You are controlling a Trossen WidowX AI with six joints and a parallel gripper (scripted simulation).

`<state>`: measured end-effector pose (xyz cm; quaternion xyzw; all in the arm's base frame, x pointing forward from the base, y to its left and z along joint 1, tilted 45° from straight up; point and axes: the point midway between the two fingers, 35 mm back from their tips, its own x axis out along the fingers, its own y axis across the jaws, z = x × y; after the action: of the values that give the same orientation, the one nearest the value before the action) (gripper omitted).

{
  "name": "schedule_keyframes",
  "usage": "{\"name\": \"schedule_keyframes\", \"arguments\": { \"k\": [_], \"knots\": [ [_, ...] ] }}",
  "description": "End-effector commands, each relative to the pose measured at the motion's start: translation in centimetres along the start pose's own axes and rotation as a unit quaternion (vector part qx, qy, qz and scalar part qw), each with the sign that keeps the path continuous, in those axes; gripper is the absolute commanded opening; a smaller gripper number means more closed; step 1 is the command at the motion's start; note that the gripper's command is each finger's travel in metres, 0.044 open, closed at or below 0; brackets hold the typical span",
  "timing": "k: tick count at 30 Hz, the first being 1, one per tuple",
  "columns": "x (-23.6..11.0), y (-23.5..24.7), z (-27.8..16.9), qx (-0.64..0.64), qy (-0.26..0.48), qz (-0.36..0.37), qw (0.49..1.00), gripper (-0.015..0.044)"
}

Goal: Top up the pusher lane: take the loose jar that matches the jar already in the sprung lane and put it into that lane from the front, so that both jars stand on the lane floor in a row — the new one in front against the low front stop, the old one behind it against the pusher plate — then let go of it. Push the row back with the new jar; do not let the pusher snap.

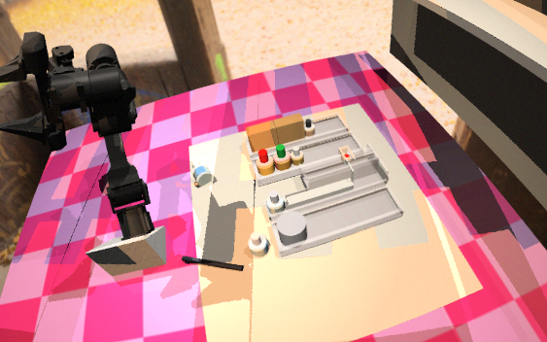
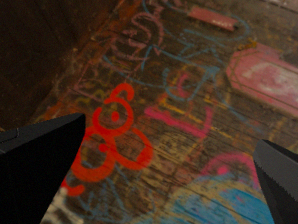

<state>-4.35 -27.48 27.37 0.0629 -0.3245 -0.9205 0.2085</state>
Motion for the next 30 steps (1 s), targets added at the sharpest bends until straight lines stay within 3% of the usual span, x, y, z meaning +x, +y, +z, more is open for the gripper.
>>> {"name": "schedule_keyframes", "arguments": {
  "k": [1,6,10,16,22,30],
  "knots": [
    [0.0,0.2,-0.1,-0.007,0.001,0.005,1.000,0.0426],
    [-1.6,5.1,-4.3,-0.181,0.025,0.126,0.975,0.0440],
    [-4.0,8.4,-9.4,-0.331,0.057,0.237,0.912,0.0440],
    [-8.3,9.9,-15.6,-0.438,0.119,0.359,0.816,0.0440],
    [-13.8,8.4,-22.8,-0.579,0.189,0.476,0.634,0.0440],
    [-20.2,2.7,-28.6,-0.670,0.282,0.570,0.383,0.0440]
  ]
}}
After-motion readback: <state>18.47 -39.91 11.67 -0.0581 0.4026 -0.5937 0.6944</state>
